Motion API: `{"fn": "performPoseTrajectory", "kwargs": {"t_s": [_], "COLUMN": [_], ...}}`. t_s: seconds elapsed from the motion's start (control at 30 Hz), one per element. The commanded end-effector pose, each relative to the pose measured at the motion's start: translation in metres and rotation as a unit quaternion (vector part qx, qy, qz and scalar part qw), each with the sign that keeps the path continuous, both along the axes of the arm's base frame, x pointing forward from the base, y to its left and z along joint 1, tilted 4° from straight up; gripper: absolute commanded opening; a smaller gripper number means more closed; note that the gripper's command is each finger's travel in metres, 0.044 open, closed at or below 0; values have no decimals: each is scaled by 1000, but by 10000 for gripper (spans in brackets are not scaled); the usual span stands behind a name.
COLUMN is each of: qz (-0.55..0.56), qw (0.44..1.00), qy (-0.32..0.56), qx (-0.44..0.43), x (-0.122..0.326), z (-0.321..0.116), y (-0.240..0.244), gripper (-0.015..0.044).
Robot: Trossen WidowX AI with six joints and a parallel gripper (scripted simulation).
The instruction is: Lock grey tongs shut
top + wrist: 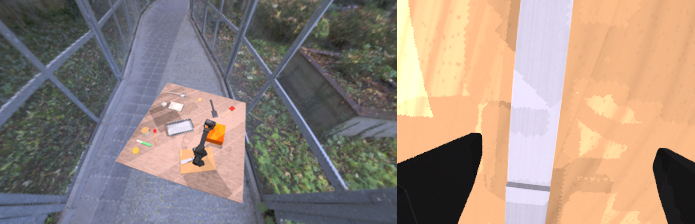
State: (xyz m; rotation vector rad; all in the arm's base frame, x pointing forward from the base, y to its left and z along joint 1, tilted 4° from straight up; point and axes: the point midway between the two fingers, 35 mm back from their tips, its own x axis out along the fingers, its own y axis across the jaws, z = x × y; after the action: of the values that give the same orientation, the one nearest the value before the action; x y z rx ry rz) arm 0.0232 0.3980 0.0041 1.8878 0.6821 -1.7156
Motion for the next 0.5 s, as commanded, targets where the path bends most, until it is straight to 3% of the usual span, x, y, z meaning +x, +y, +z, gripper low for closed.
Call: {"fn": "performPoseTrajectory", "kwargs": {"t_s": [0.0,0.13,0.47], "qz": [0,-1,2], "qw": [1000,1000,1000], "qy": [1,2,10], "qx": [0,0,-1], "x": [0,-15,-136], "z": [0,7,67], "y": [0,-3,-67], "gripper": [440,440,440]}}
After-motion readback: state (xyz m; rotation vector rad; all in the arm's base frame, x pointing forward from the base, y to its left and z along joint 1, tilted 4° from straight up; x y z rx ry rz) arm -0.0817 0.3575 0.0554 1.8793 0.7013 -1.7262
